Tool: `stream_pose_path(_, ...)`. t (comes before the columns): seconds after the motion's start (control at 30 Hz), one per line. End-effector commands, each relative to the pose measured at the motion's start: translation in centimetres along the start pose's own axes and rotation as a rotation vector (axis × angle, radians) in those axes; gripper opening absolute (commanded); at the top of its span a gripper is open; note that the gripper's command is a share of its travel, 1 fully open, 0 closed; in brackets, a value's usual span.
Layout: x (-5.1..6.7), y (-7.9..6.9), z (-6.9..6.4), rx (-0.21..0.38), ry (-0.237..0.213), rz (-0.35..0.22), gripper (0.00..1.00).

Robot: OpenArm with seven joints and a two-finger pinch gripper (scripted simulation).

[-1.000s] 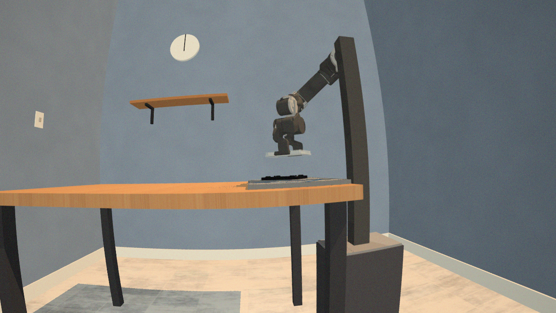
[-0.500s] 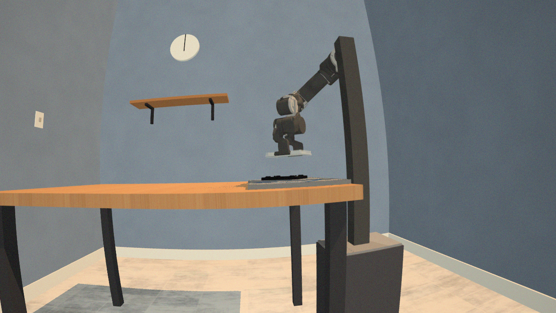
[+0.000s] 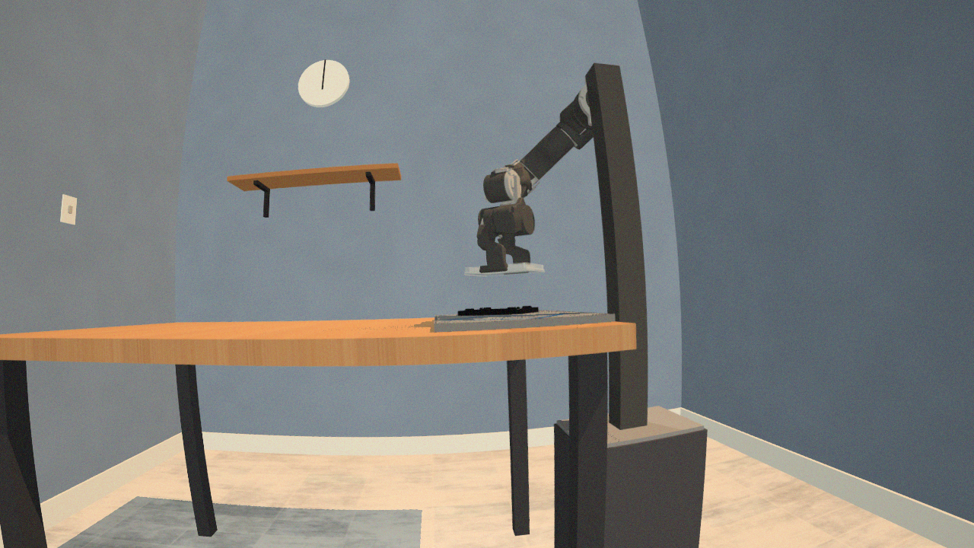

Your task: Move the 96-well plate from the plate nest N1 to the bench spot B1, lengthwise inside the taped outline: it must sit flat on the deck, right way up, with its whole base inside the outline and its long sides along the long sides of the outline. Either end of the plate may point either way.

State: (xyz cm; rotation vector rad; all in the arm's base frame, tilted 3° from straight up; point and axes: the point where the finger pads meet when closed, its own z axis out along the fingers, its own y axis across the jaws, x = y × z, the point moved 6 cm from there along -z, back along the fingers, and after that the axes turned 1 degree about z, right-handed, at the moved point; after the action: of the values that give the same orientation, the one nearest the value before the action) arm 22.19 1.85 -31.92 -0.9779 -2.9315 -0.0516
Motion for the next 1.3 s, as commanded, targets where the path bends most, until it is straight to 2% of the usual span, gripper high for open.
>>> stream_pose_path(0.0,0.1,0.0,0.0,0.001,0.002,-0.005,0.00)
stream_pose_path(0.77,-0.1,-0.3,-0.1,0.001,0.001,-0.005,0.00)
stream_pose_path(0.93,-0.2,-0.4,3.0,0.000,0.003,-0.010,0.00)
stream_pose_path(1.27,-0.2,-0.4,3.0,0.000,0.003,-0.010,0.00)
